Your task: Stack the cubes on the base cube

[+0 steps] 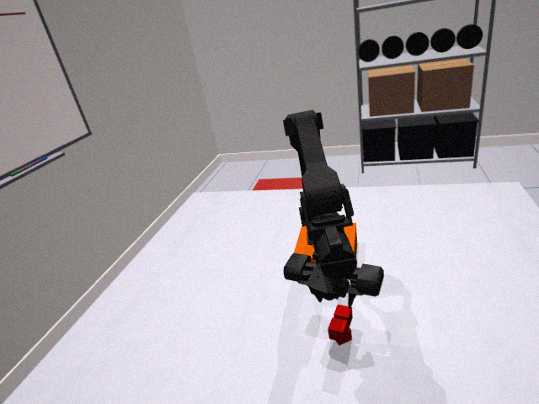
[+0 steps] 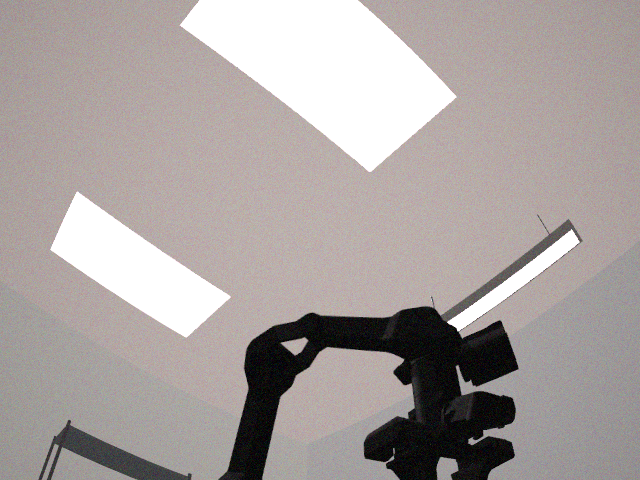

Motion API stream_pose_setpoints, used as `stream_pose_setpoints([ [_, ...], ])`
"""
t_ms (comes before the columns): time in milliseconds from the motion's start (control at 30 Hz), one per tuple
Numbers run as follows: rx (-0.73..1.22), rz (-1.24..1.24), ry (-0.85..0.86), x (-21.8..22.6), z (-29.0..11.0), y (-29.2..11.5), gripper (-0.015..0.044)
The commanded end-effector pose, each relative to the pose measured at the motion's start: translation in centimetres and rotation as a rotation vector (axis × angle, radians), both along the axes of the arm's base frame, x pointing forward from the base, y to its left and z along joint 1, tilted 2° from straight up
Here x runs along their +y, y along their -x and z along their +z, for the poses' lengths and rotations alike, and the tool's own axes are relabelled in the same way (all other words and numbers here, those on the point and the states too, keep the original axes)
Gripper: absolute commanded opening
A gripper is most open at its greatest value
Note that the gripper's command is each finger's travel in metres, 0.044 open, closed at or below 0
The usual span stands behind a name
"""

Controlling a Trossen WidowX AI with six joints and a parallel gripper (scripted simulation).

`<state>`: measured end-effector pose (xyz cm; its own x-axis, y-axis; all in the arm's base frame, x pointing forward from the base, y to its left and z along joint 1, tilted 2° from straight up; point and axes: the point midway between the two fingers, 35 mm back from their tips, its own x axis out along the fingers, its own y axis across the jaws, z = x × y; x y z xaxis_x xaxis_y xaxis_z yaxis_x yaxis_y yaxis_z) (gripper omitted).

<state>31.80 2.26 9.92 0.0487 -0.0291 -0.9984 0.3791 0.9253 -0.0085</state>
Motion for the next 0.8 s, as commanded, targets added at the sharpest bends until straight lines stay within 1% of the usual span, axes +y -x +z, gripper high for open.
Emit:
stream_pose_setpoints([
  [0, -0.007, 0.0, 0.0, 0.0, 0.4, -0.1, 0.0389],
  [33, -0.007, 0.0, 0.0, 0.0, 0.4, -0.1, 0.04],
  [100, -0.001, 0.0, -0.001, 0.1, 0.2, 0.0, 0.04],
  [167, -0.001, 0.003, -0.005, 1.1, 0.2, 0.2, 0.04],
  [233, 0.001, 0.007, -0.013, 3.1, 0.2, 0.5, 0.04],
  [400, 0.007, 0.012, -0.025, 9.8, 0.1, 2.8, 0.04],
  [500, 0.005, 0.004, -0.016, 12.3, 0.0, 3.9, 0.04],
  [567, 0.003, 0.001, -0.012, 13.0, -0.1, 4.3, 0.04],
  [767, 0.003, 0.0, -0.012, 13.1, -0.1, 4.4, 0.04],
])
